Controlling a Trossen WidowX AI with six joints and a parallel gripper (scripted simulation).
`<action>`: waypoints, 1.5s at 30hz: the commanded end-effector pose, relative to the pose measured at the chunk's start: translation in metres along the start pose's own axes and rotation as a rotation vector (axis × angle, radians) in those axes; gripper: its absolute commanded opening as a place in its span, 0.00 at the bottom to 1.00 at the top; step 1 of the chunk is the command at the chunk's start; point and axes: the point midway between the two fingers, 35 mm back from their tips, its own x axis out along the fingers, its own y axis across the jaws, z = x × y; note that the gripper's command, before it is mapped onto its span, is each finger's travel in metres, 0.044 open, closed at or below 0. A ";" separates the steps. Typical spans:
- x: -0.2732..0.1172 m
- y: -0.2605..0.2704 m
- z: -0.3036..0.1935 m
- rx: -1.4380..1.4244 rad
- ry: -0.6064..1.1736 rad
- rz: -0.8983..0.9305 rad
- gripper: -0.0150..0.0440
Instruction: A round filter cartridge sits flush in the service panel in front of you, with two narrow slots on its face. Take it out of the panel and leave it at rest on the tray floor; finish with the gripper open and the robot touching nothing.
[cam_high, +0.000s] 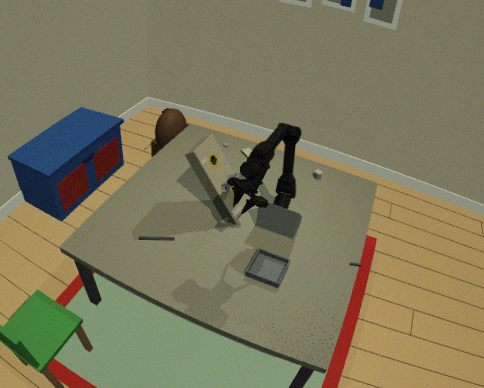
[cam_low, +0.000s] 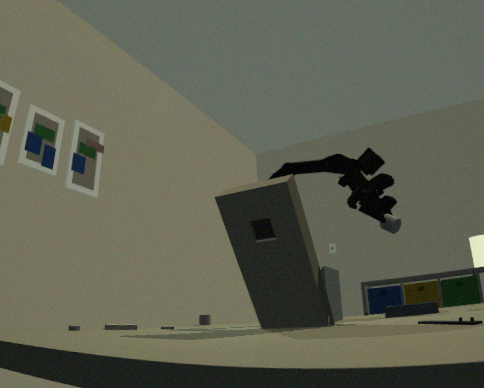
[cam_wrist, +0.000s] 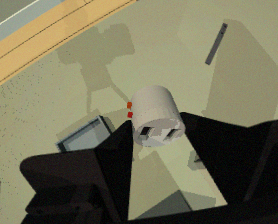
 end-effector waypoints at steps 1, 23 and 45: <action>0.012 0.026 -0.007 -0.072 -0.004 0.041 0.25; 0.091 0.157 -0.113 -0.544 0.001 0.319 0.25; 0.157 0.160 -0.155 -0.558 0.004 0.328 0.25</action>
